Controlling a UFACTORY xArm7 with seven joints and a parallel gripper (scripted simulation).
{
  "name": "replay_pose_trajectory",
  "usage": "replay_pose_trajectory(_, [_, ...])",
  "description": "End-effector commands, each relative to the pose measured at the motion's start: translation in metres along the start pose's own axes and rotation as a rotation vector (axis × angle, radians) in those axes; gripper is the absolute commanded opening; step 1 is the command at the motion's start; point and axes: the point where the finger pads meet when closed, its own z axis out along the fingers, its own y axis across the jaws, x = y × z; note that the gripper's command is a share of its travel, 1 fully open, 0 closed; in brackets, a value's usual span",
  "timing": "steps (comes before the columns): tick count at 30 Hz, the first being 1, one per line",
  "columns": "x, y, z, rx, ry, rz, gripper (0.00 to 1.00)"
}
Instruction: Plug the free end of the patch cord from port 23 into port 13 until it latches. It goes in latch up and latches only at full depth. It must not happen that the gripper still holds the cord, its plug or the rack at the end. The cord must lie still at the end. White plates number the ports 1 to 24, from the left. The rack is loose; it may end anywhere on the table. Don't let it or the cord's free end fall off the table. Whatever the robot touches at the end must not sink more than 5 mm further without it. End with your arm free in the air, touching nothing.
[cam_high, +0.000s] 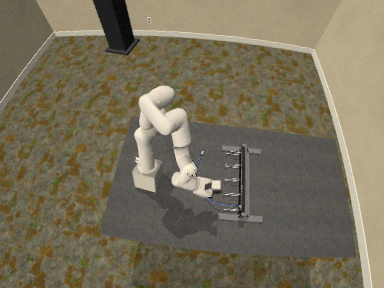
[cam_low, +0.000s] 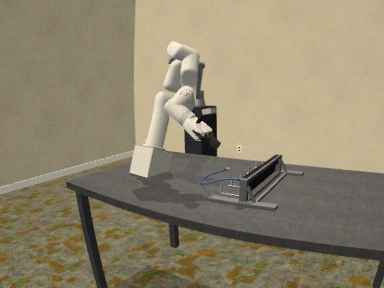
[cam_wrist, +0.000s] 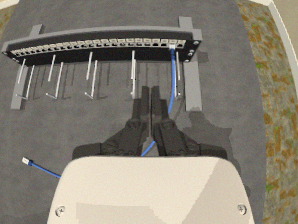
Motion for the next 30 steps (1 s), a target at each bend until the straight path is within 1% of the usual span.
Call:
replay_pose_trajectory(1, [0.002,0.013,0.001,0.002,0.003,-0.002,0.0])
replay_pose_trajectory(10, [0.002,0.015,0.002,0.002,0.003,-0.002,0.0])
replay_pose_trajectory(14, [0.002,0.015,0.009,0.002,0.003,-0.002,0.0])
replay_pose_trajectory(17, [0.002,0.015,0.025,0.002,0.003,-0.002,0.0])
replay_pose_trajectory(20, [0.002,0.015,0.047,0.002,0.003,-0.002,0.0])
replay_pose_trajectory(22, [0.002,0.015,0.047,0.002,0.003,-0.002,0.0])
replay_pose_trajectory(27, [0.003,0.015,0.092,0.002,0.003,-0.002,0.0])
replay_pose_trajectory(30, [0.003,0.015,0.114,0.002,0.003,-0.002,0.0])
